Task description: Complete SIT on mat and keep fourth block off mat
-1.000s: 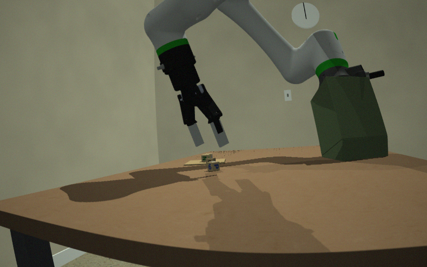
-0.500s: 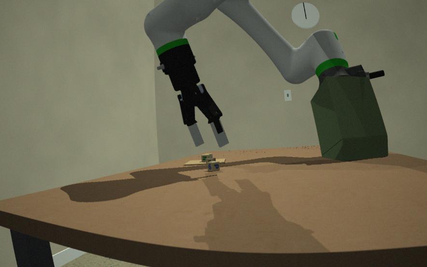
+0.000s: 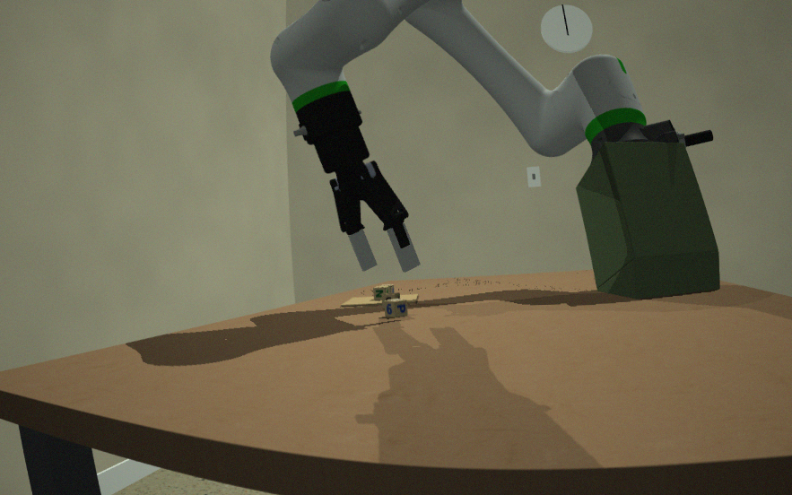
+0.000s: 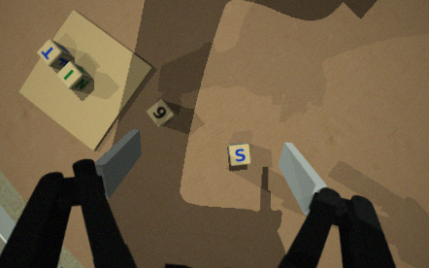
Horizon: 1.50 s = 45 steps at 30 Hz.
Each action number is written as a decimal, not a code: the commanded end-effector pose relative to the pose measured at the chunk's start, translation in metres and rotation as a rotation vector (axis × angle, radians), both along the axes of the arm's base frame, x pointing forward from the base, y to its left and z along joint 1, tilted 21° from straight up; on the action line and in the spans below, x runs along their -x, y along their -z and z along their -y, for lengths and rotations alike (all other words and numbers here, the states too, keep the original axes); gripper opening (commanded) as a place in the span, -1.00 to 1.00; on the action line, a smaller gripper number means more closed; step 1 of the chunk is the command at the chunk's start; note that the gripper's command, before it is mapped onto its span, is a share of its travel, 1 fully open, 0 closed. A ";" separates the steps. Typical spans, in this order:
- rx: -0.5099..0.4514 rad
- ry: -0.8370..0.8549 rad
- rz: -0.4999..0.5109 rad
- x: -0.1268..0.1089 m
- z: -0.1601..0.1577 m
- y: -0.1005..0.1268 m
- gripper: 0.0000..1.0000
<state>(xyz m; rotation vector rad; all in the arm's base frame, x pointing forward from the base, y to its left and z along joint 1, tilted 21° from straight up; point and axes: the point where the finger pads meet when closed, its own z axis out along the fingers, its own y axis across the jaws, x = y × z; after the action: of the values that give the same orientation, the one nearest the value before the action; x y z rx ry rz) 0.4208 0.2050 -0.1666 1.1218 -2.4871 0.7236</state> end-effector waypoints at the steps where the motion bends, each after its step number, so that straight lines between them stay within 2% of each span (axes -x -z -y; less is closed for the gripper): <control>1: -0.002 -0.001 0.001 -0.028 0.048 -0.022 1.00; 4: -0.001 -0.001 0.001 -0.032 0.058 -0.026 1.00; 45: -0.001 -0.001 0.001 -0.032 0.058 -0.026 1.00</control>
<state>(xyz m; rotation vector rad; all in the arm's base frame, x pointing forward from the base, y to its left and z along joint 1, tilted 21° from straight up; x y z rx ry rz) 0.4530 0.1465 -0.1410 1.1239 -2.4876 0.7232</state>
